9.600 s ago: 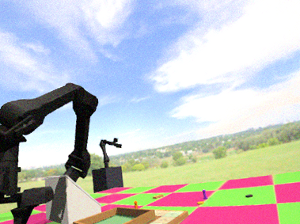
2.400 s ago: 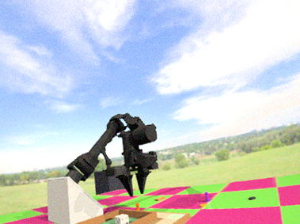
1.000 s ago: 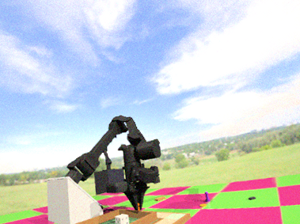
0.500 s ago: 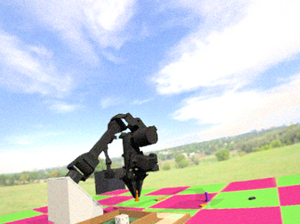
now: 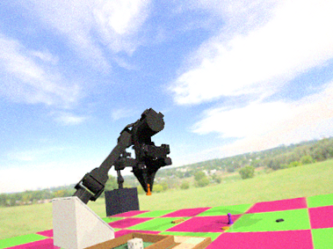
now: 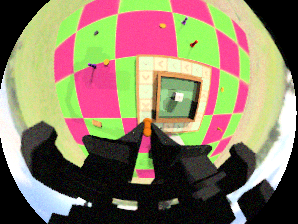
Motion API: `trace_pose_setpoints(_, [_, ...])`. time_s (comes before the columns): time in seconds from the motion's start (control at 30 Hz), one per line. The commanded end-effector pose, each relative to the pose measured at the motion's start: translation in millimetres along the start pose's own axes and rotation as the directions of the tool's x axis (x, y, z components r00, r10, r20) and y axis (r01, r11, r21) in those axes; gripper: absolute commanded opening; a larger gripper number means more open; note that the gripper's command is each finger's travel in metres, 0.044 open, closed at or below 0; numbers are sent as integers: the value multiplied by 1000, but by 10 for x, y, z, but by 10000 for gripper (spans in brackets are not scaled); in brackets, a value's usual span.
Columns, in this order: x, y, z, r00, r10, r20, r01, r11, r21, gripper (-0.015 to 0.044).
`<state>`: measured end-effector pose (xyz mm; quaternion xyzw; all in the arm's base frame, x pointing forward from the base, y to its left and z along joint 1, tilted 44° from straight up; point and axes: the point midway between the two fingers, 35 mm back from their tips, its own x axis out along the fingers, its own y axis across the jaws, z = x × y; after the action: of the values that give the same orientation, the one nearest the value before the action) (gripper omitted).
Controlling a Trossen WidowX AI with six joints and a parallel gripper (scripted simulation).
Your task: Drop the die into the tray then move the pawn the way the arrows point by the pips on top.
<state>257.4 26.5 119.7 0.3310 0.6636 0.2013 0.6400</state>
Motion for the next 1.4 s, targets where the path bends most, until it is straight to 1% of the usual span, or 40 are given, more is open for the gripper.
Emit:
trace_pose_setpoints(0.0, [-17, 19, -23, 1000, -5, -1, 5, 1000, -13, 0])
trace_pose_setpoints(0.77, [724, -5, -478, 1000, -1, -3, 1, 1000, -12, 0])
trace_pose_setpoints(0.93, [798, -7, -478, 1000, -1, -3, 1, 1000, -12, 0])
trace_pose_setpoints(1.17, [1055, -4, -483, 1000, 0, -3, -1, 1000, -12, 0])
trace_pose_setpoints(1.37, [1088, -3, -486, 1000, 1, -3, -1, 1000, -12, 0])
